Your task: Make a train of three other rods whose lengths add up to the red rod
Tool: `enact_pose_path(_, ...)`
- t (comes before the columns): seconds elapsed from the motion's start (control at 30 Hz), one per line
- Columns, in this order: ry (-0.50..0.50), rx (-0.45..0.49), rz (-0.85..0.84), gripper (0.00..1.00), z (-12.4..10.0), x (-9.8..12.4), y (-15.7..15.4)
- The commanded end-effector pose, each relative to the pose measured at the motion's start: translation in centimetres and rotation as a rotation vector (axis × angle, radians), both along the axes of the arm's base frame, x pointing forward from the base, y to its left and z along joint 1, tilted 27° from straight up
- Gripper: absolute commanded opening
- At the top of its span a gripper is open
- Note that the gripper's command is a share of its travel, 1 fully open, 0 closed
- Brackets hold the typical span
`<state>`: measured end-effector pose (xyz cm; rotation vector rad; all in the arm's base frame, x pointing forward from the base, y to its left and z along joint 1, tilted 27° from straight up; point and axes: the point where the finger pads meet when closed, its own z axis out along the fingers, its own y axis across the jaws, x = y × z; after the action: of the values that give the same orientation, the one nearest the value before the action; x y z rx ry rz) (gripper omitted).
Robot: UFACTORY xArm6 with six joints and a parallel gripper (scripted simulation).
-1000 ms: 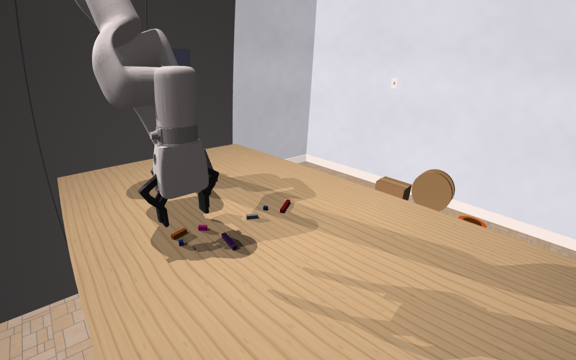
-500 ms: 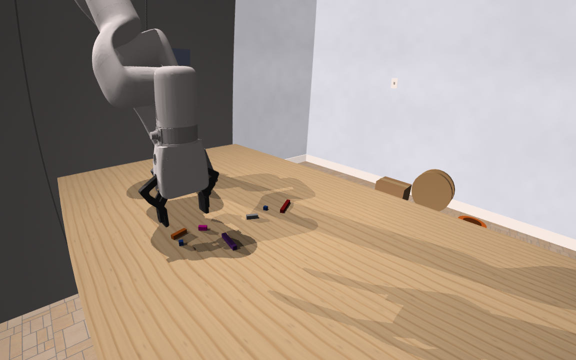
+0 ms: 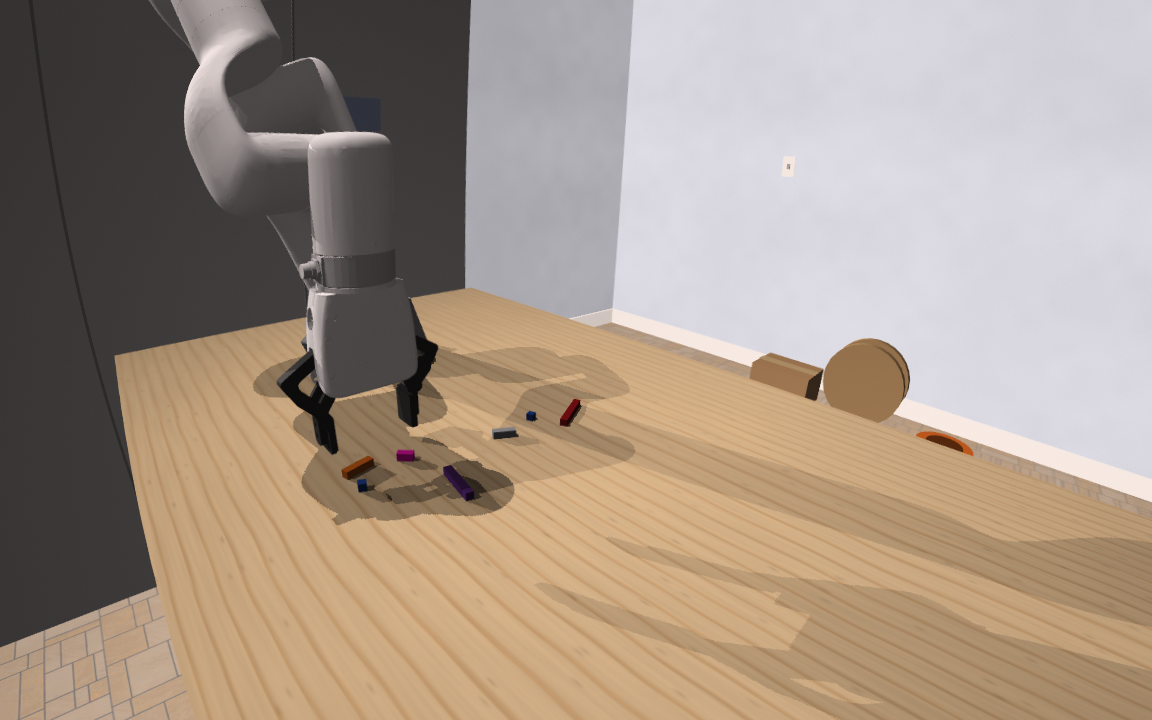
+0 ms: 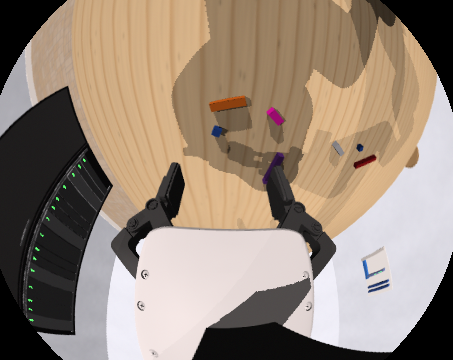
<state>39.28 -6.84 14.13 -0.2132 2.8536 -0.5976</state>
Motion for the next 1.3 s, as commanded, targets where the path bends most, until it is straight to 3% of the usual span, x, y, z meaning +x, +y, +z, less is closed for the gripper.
enact_pose_path(0.0, -0.003, 0.0, 0.001, 1.0, 0.1, 0.1, 0.0)
enact_pose_path(0.13, -0.002, 0.002, 0.001, 1.0, -0.1, 0.3, 0.7)
enact_pose_path(0.2, 0.001, 0.007, 0.0, 1.0, -1.2, 1.3, 3.7)
enact_pose_path(0.63, -0.002, 0.001, 0.001, 1.0, -5.5, 2.5, 14.7)
enact_pose_path(1.27, -0.003, 0.0, 0.001, 1.0, -5.7, 2.4, 15.3)
